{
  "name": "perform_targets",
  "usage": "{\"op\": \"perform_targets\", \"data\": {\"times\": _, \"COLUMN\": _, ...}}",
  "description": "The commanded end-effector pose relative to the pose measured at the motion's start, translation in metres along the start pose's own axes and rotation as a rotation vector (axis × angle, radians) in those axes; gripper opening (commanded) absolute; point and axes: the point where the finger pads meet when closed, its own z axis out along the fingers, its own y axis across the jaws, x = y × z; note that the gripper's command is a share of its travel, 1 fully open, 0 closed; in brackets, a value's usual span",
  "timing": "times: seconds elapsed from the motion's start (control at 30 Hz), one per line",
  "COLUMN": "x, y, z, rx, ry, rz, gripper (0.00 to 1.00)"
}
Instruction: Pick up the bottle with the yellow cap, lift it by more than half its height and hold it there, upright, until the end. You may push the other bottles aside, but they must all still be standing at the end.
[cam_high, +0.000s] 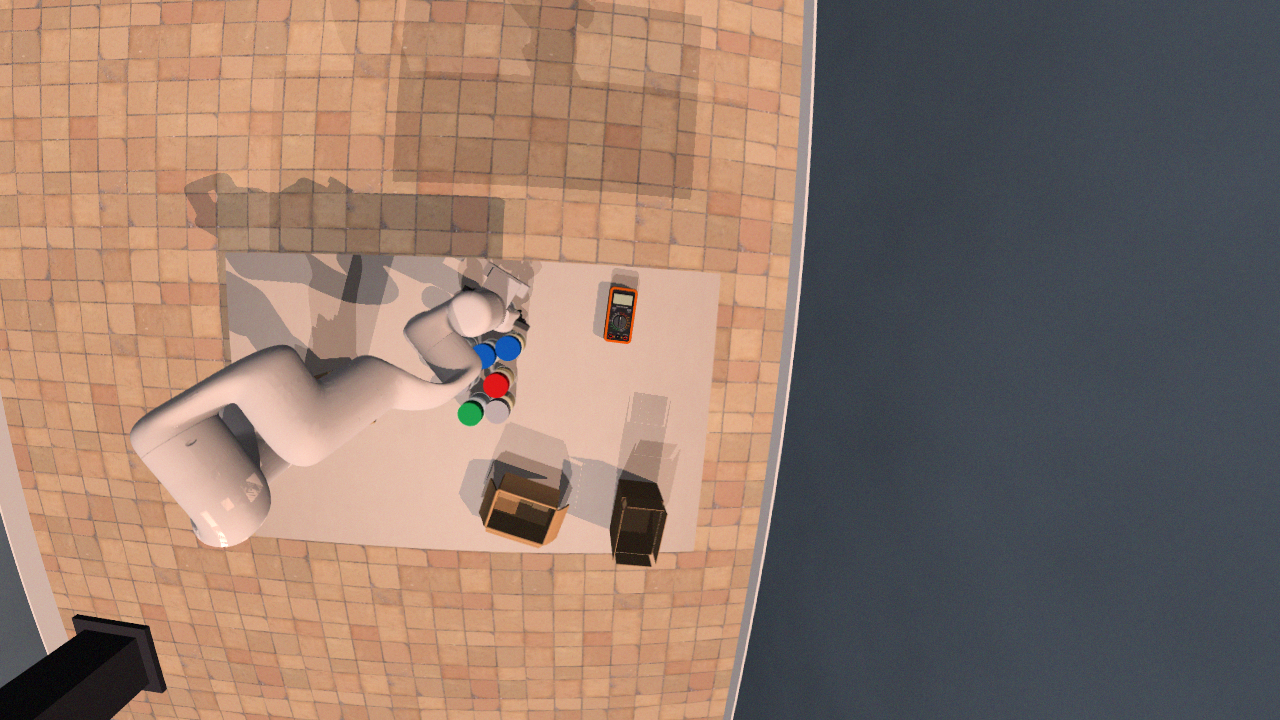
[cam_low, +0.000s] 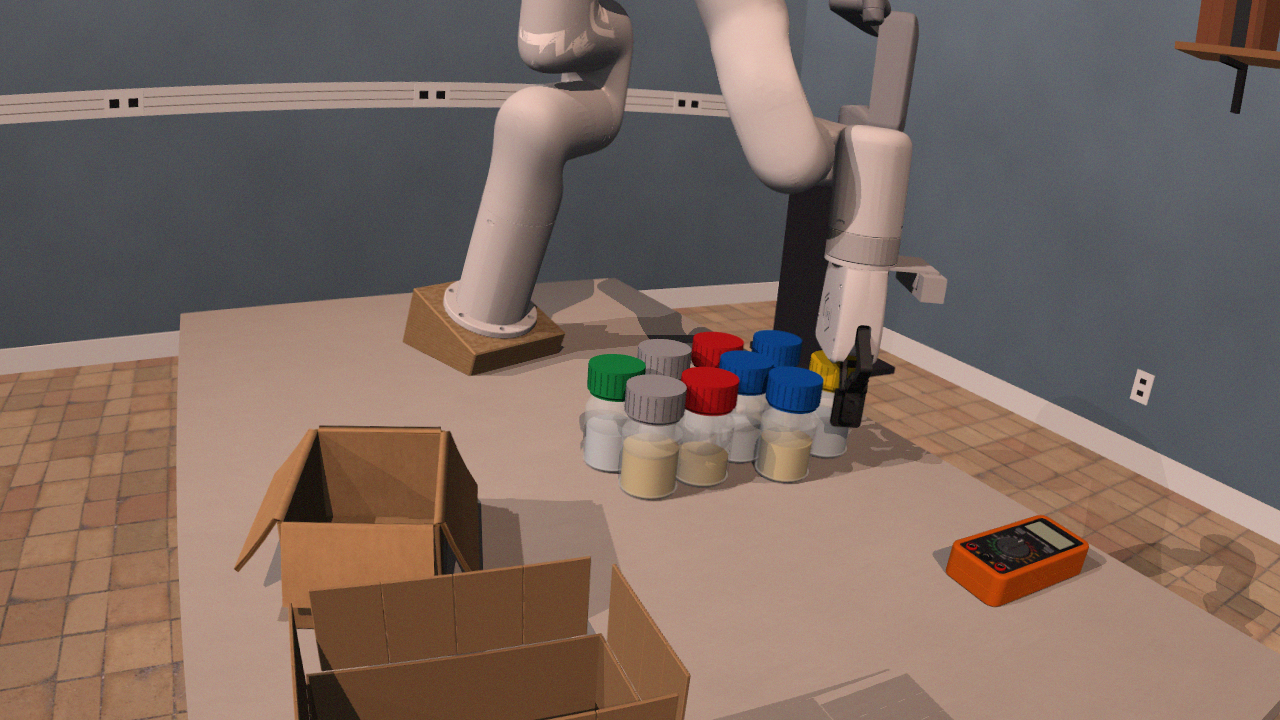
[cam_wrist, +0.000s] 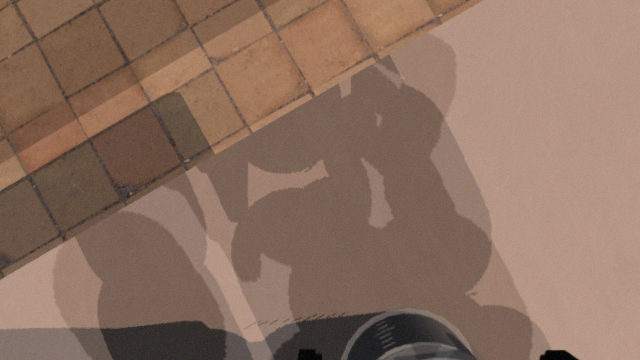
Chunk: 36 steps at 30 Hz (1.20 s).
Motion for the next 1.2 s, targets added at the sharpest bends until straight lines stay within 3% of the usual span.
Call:
{"op": "perform_targets", "data": {"times": 0.0, "x": 0.0, "y": 0.001, "z": -0.001, "rx": -0.002, "ry": 0.004, "rz": 0.0, "gripper": 0.79}}
{"op": "perform_targets", "data": {"times": 0.7, "x": -0.009, "y": 0.001, "z": -0.001, "rx": -0.002, "ry": 0.004, "rz": 0.0, "gripper": 0.79}}
{"op": "perform_targets", "data": {"times": 1.03, "x": -0.009, "y": 0.001, "z": -0.026, "rx": -0.002, "ry": 0.004, "rz": 0.0, "gripper": 0.79}}
{"op": "perform_targets", "data": {"times": 1.17, "x": -0.009, "y": 0.001, "z": -0.026, "rx": -0.002, "ry": 0.004, "rz": 0.0, "gripper": 0.79}}
